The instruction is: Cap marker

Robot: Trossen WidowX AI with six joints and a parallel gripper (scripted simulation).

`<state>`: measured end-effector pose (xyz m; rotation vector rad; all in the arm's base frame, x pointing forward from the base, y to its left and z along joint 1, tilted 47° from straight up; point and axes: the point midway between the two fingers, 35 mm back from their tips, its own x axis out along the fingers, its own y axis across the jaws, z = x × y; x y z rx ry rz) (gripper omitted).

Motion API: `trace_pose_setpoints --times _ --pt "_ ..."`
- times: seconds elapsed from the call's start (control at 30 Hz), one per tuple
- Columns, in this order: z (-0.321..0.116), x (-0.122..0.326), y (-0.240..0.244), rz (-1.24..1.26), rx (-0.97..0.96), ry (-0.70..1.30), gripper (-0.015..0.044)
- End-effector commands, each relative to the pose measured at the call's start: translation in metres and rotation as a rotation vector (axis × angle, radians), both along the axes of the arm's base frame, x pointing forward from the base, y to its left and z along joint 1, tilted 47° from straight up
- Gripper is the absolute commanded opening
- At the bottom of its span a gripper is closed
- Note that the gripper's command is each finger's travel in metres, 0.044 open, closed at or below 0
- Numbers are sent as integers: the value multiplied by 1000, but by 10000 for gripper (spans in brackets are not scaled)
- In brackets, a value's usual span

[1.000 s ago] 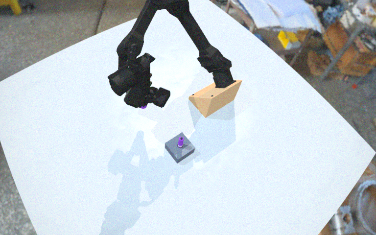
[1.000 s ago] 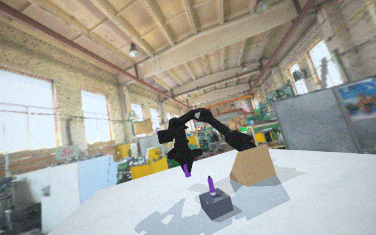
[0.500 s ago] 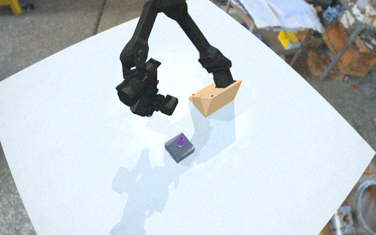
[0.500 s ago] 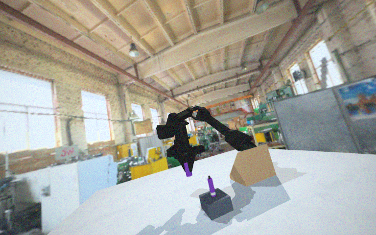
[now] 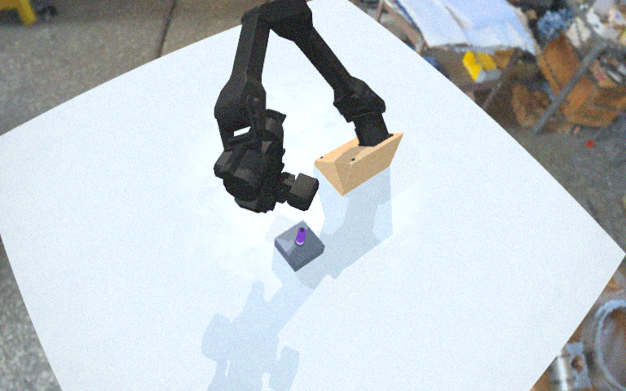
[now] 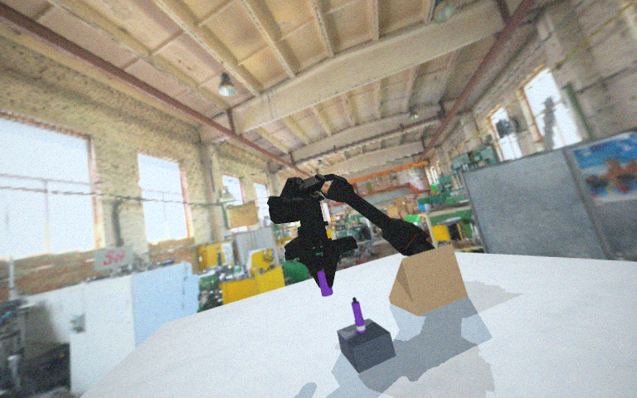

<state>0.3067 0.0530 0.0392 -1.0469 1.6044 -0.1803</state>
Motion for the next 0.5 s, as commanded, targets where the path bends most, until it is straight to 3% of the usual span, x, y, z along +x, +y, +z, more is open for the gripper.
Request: trace_pose_setpoints --times 0.0,0.47 --pt "-9 -4 15 -7 0 1 0" --pt "-35 -20 59 -12 -11 0 0"
